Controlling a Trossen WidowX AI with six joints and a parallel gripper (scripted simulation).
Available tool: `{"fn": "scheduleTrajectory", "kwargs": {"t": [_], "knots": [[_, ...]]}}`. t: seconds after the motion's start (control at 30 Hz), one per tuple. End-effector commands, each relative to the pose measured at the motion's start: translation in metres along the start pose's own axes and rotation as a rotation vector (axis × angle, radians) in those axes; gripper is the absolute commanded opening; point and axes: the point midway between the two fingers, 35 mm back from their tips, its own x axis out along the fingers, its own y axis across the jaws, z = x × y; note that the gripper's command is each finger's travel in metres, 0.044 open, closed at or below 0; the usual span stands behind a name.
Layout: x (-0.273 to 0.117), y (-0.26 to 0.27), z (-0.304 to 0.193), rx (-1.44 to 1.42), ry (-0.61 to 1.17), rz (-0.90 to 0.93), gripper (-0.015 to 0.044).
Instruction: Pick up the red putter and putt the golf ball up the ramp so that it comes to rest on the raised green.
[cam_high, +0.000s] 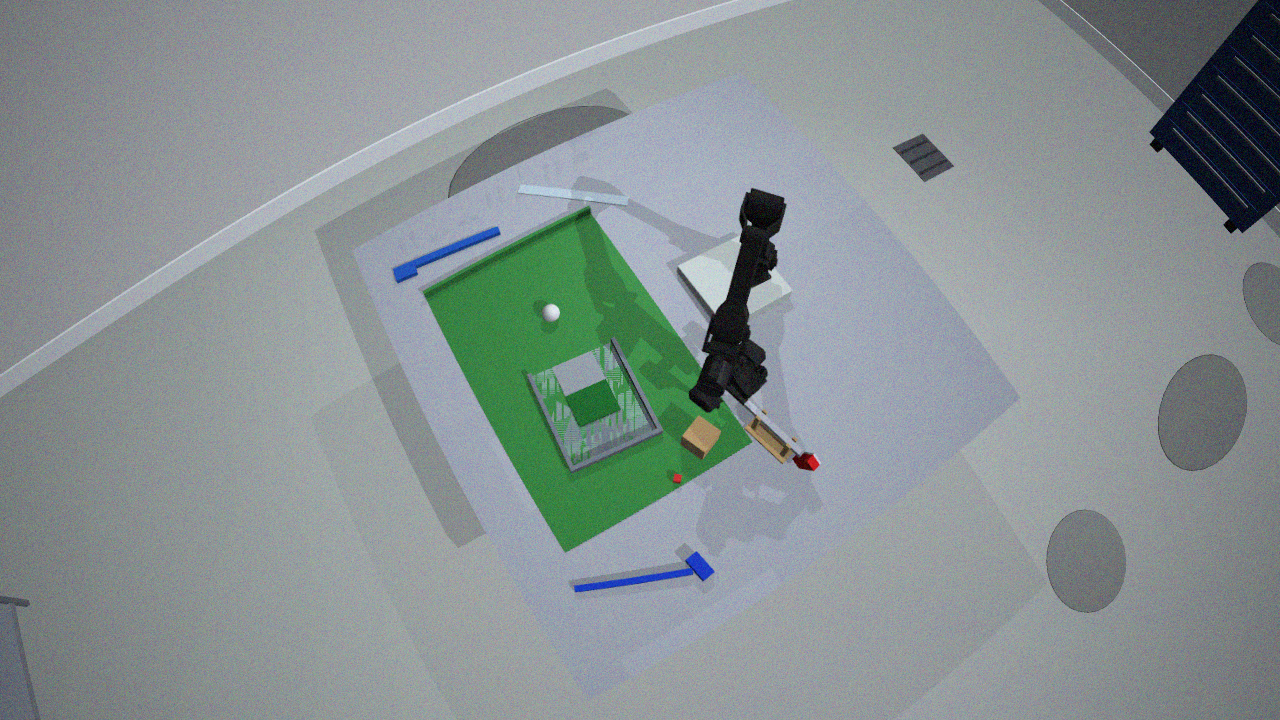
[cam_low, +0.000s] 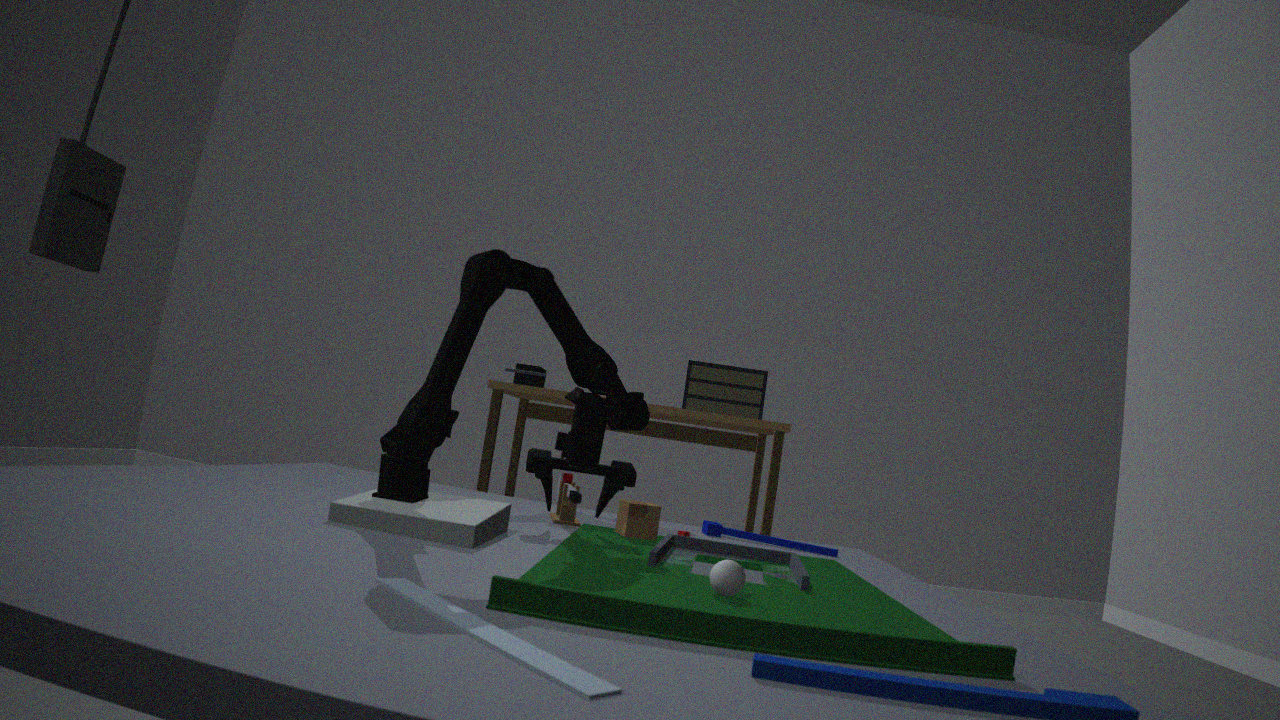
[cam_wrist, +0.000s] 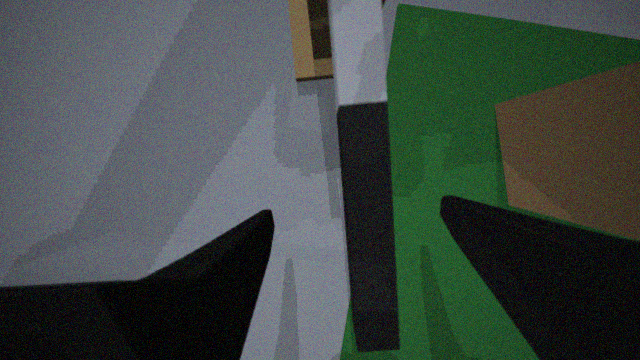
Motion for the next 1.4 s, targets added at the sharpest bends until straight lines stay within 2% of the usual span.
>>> {"fn": "scheduleTrajectory", "kwargs": {"t": [0.0,0.37,0.47,0.67,1.2,1.37], "knots": [[-0.001,0.000,0.000,0.000,0.000,-0.001,0.0309],[-0.001,0.000,0.000,0.000,0.000,-0.001,0.0020],[-0.001,0.000,0.000,0.000,0.000,-0.001,0.0000],[-0.006,-0.001,0.002,0.000,0.000,-0.001,0.0000],[-0.093,-0.001,0.025,0.000,-0.001,-0.001,0.0000],[-0.097,-0.001,0.026,0.000,-0.001,-0.001,0.0000]]}}
